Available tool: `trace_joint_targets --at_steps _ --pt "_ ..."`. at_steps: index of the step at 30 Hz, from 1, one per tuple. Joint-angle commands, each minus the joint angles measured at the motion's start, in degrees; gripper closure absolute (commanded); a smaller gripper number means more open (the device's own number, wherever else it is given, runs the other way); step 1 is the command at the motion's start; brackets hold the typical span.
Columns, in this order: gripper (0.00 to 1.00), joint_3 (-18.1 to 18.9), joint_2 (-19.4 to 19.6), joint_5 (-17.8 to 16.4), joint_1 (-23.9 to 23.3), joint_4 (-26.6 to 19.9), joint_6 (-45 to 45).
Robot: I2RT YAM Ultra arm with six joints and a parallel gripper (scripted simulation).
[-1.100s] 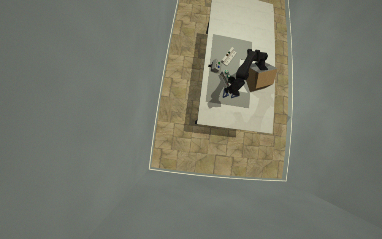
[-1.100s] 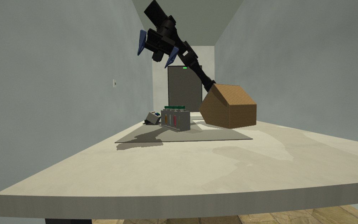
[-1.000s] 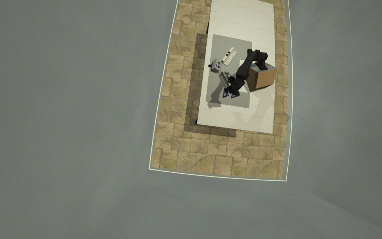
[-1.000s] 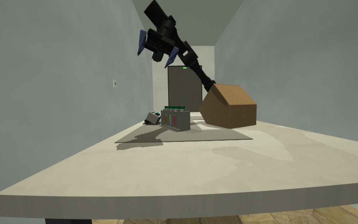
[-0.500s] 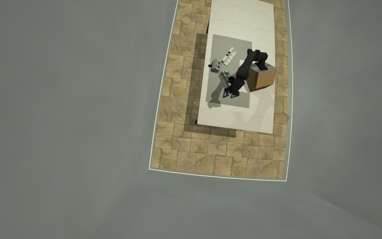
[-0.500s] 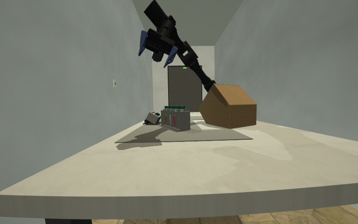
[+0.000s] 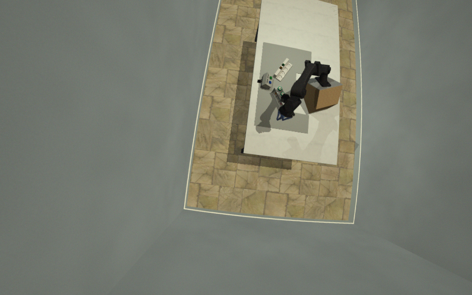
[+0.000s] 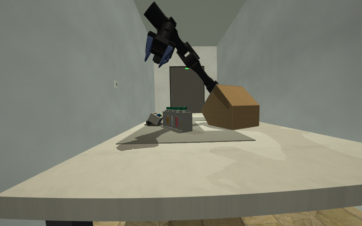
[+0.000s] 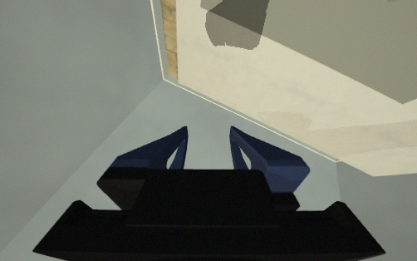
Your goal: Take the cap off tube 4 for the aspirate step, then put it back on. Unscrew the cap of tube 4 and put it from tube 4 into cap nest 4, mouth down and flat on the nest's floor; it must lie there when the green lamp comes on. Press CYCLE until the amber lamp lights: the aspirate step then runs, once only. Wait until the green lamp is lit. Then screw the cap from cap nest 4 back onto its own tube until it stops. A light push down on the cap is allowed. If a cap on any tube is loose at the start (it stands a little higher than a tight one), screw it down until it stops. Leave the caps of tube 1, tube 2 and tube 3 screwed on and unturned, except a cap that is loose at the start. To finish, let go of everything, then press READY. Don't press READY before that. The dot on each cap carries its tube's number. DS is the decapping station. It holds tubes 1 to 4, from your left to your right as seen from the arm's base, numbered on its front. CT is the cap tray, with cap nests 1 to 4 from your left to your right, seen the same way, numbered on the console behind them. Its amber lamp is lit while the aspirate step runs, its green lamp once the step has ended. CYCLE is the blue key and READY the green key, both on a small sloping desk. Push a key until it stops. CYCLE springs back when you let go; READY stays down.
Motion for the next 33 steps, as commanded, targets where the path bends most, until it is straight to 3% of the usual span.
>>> trace_joint_targets --at_steps 1,18,19,21,24,26,28,33 --pt "0.51 0.19 -0.48 0.0 1.26 0.17 -0.02" --pt "0.51 0.19 -0.48 0.0 1.26 0.17 -0.02" --pt "0.51 -6.94 -4.8 -0.61 1.48 3.44 -1.5" --pt "0.51 -5.28 -4.54 0.88 0.12 0.44 -4.62" --pt "0.51 -3.02 -5.21 0.74 -0.98 1.57 -5.47" --pt "0.51 -5.93 -6.0 1.18 -1.57 -0.78 -9.14" --pt "0.51 -8.77 -7.86 1.2 -1.15 1.73 -10.44" --pt "0.51 -11.57 -10.59 2.12 -3.36 -1.39 -18.78"
